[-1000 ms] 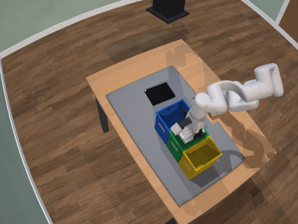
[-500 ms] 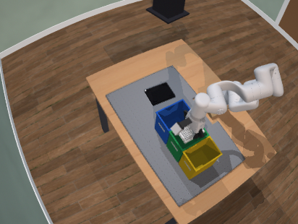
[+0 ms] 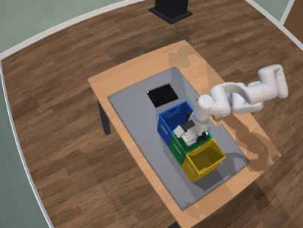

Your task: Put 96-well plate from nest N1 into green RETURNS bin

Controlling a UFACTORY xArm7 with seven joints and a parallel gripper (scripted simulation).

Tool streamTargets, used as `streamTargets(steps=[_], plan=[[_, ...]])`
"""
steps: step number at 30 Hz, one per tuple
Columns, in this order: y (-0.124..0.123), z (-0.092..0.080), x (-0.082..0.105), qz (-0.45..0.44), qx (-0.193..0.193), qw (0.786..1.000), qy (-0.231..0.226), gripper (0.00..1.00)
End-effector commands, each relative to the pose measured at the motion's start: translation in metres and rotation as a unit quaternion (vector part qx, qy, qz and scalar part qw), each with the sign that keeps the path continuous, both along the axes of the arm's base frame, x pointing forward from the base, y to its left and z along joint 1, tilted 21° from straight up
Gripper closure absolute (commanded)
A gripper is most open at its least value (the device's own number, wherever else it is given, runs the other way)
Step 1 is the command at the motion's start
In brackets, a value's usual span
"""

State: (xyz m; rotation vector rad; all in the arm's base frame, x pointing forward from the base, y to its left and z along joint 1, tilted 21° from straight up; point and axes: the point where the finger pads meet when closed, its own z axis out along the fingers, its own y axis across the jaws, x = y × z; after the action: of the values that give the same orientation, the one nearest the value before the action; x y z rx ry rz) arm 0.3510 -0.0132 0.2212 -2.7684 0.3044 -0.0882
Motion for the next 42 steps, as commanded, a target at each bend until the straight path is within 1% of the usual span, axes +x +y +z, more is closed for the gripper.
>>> streamTargets(steps=[1,42], plan=[[-0.0005,0.0005,0.0009,-0.001,0.000,1.000,-0.002,1.00],[0.0016,-0.0053,0.0016,-0.001,0.000,1.000,-0.002,1.00]])
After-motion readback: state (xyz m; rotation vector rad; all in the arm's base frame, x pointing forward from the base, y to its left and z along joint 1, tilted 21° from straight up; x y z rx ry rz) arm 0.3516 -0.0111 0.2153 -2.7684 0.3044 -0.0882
